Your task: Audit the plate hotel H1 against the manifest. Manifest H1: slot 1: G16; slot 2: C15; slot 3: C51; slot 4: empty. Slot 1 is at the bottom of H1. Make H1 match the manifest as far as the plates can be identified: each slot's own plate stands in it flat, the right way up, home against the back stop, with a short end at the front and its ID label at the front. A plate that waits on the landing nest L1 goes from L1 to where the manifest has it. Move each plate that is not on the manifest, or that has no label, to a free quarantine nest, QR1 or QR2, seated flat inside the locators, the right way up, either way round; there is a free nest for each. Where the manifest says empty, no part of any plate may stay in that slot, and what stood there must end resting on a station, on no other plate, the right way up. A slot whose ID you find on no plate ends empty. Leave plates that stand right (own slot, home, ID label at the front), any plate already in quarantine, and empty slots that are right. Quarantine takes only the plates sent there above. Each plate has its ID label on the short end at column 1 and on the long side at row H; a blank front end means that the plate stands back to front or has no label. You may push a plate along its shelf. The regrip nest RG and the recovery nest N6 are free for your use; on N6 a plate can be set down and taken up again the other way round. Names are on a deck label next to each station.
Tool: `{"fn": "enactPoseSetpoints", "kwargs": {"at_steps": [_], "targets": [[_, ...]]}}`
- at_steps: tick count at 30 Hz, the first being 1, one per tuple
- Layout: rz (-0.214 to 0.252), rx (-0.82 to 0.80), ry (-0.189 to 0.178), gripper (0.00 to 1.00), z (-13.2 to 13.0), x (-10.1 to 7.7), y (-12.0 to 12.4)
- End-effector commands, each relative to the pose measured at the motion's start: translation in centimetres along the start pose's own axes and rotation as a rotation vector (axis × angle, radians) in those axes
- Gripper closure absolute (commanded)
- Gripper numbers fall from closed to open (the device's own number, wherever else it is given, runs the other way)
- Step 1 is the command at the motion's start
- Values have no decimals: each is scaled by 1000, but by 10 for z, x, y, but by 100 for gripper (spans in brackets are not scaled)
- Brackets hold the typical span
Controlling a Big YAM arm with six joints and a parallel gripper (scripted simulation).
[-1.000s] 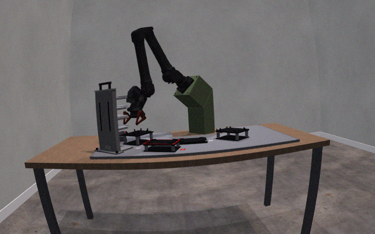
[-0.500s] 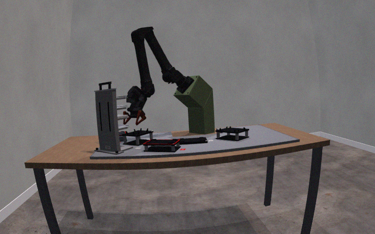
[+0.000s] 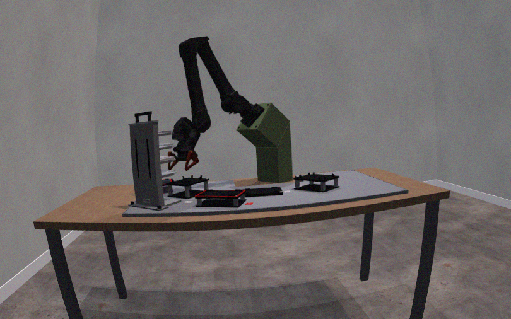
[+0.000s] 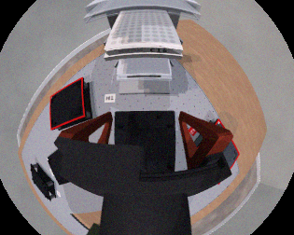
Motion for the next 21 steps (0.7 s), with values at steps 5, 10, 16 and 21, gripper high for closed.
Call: {"fn": "enactPoseSetpoints", "kwargs": {"at_steps": [5, 10, 16, 21], "targets": [[-23, -12, -4, 0, 2, 0, -8], [-23, -12, -4, 0, 2, 0, -8], [-12, -21, 2, 0, -1, -9, 6], [-10, -20, 2, 0, -2, -16, 13]]}}
Point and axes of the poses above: the point where the finger pads meet when closed, its own x axis out along the fingers, its own z axis across the jaws, y = z × x, the point moved 7 cm from there along -x, back along the fingers, and after that the axes turned 8 degrees about x, right-handed, at the moved point
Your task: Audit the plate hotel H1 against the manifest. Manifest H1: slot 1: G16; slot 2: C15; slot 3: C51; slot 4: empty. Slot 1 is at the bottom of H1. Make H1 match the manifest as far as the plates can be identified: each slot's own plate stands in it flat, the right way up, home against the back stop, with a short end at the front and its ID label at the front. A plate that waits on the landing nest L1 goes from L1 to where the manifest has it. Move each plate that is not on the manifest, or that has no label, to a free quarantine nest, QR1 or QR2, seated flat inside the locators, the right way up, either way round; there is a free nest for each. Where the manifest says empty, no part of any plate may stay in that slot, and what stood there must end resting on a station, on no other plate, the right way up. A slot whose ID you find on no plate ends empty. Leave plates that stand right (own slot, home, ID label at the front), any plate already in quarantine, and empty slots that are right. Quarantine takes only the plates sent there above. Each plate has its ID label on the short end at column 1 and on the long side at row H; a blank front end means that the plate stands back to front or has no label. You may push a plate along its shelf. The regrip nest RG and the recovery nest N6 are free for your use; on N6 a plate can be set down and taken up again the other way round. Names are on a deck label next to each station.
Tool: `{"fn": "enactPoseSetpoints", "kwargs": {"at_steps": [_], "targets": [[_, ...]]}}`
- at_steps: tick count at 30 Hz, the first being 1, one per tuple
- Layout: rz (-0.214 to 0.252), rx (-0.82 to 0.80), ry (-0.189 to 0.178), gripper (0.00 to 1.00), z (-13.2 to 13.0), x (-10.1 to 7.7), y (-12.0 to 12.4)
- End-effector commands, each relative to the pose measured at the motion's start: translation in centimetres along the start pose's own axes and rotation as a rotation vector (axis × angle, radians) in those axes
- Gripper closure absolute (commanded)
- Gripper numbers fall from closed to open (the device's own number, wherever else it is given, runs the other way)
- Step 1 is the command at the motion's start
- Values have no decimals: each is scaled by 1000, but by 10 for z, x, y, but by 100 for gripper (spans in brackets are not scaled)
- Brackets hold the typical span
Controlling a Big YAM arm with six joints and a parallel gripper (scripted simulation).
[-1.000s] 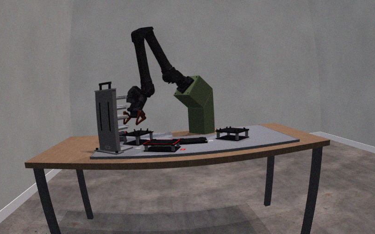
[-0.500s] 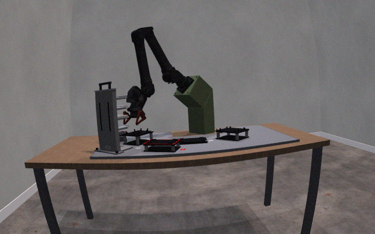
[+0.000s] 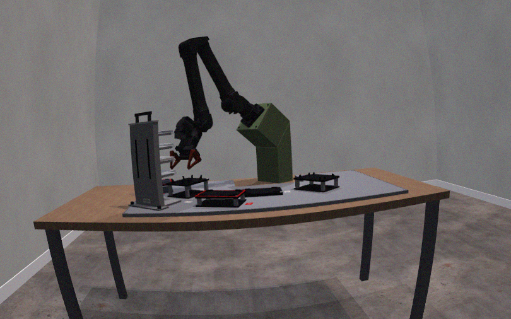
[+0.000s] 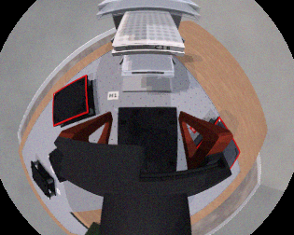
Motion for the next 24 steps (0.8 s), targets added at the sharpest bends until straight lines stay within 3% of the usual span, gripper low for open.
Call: {"fn": "enactPoseSetpoints", "kwargs": {"at_steps": [1, 9, 11, 24], "targets": [[-1, -18, 17, 0, -5, -8, 8], [1, -12, 17, 0, -6, -16, 16], [-29, -23, 22, 0, -7, -20, 5], [-3, -4, 18, 0, -6, -38, 11]]}}
Point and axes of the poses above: the point where the finger pads meet when closed, its own x axis out along the fingers, its own z axis across the jaws, y = z × x, the point moved 7 cm from there along -x, back along the fingers, and after that the axes turned 8 degrees about x, right-handed, at the moved point
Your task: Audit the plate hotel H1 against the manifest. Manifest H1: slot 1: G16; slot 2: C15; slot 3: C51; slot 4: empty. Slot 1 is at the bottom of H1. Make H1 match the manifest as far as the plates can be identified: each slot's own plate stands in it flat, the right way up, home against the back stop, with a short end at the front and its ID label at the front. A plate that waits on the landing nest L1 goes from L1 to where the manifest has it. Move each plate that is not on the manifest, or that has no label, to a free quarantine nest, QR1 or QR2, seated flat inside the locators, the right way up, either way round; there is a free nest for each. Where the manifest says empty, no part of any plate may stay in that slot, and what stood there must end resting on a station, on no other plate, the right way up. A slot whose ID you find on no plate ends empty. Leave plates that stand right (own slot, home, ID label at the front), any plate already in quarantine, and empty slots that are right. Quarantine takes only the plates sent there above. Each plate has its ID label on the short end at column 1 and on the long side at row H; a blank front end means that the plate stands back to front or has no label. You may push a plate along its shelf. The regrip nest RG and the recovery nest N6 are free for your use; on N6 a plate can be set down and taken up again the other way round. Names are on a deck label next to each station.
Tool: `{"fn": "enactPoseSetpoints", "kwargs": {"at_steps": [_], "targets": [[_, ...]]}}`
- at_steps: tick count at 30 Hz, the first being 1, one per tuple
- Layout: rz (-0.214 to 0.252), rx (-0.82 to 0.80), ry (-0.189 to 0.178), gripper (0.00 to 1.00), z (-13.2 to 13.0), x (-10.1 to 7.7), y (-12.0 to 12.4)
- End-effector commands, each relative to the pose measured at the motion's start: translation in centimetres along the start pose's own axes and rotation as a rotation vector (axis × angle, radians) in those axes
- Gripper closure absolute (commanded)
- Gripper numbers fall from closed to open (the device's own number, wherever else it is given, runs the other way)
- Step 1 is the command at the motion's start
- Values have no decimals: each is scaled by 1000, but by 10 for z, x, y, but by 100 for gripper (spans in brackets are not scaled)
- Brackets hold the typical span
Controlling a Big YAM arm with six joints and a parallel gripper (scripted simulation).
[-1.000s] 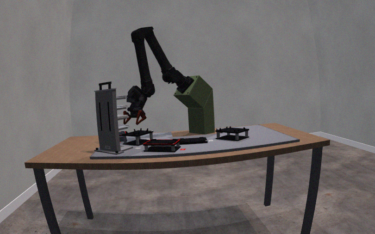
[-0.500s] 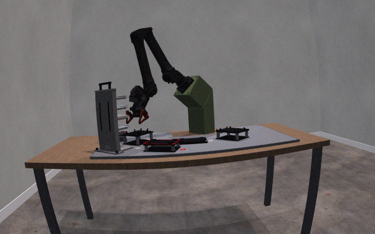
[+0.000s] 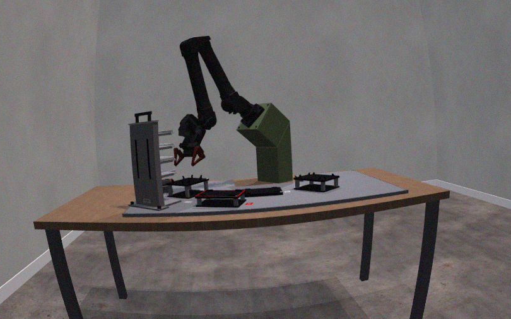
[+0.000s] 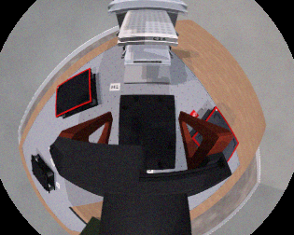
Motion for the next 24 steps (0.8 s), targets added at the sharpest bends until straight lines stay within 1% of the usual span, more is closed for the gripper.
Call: {"fn": "enactPoseSetpoints", "kwargs": {"at_steps": [1, 24], "targets": [[-7, 0, 17, 0, -4, -12, -3], [-6, 6, 17, 0, -3, -46, -1]]}}
Point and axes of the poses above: the point where the finger pads meet when closed, its own x axis out along the fingers, its own z axis across the jaws, y = z × x, the point moved 7 cm from there along -x, back along the fingers, and after that the axes turned 8 degrees about x, right-handed, at the moved point
